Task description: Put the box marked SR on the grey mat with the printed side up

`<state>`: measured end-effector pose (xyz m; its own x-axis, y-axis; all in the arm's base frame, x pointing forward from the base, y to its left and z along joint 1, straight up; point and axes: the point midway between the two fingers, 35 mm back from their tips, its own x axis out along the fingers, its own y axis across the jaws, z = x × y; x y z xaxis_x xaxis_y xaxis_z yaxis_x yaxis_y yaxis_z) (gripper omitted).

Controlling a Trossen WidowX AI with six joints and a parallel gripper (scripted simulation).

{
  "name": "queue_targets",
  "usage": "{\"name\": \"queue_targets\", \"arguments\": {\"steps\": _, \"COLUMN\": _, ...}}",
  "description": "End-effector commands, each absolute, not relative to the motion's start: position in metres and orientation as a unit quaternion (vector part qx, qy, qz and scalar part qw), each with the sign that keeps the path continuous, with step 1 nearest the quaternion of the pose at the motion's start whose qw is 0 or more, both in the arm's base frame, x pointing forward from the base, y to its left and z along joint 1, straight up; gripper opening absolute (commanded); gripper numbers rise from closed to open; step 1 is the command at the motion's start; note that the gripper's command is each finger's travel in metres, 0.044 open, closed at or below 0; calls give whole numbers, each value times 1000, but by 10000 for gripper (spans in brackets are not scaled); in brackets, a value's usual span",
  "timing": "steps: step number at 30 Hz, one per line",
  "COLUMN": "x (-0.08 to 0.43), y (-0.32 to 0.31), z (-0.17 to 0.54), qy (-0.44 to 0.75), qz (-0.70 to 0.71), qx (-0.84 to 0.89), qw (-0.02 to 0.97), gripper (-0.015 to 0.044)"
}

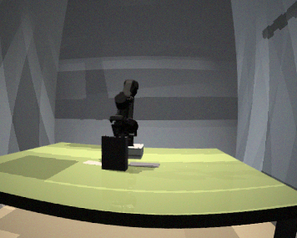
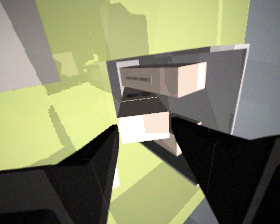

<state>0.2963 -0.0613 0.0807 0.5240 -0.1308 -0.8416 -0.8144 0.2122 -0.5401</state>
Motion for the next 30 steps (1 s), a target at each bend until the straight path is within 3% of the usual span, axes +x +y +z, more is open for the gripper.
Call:
{"name": "queue_targets", "arguments": {"steps": 1, "x": 296, "y": -61, "z": 81, "qy": 414, "qz": 259, "qx": -571, "qw": 660, "gripper": 204}}
{"name": "queue_targets", "arguments": {"steps": 9, "x": 296, "y": -61, "z": 81, "qy": 414, "qz": 259, "qx": -571, "qw": 660, "gripper": 153}}
{"name": "queue_targets", "arguments": {"steps": 30, "x": 287, "y": -59, "z": 98, "qy": 413, "qz": 260, "qx": -572, "qw": 659, "gripper": 153}}
